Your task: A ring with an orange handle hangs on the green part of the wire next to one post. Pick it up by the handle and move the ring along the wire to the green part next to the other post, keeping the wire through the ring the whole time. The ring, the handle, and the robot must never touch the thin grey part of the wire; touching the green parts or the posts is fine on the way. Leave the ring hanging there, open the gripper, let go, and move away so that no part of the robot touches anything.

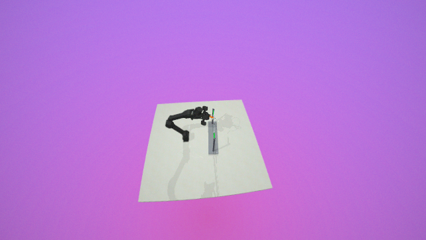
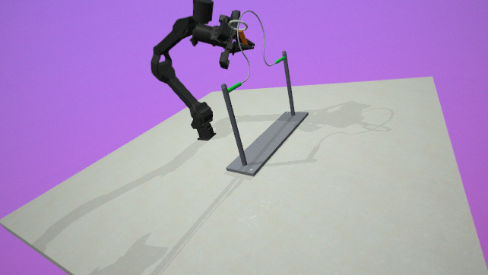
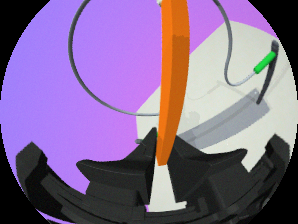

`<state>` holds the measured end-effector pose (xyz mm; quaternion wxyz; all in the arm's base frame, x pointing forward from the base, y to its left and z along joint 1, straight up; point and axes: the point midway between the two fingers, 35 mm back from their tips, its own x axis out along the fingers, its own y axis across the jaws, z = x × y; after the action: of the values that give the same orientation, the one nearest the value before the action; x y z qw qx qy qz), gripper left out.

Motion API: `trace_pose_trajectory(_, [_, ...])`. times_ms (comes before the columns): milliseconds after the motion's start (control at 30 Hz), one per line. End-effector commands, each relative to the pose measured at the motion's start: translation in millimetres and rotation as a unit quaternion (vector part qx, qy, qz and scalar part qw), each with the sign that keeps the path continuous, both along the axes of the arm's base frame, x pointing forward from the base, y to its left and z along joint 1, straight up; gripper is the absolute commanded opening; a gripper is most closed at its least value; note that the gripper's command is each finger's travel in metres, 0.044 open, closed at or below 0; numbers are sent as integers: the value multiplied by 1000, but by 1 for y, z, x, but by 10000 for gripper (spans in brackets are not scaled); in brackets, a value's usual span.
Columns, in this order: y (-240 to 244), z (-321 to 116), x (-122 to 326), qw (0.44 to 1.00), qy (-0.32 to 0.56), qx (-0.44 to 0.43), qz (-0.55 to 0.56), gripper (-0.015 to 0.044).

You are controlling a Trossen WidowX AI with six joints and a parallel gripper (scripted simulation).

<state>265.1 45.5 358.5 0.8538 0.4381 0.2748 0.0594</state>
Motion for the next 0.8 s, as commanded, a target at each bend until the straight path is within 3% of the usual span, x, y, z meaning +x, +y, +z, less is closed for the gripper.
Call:
trace_pose_trajectory(0, [-2,-2,0,1000,3,-25,-1,-150])
trace_pose_trajectory(767, [-10,-11,0,984,14,-178,-6,-150])
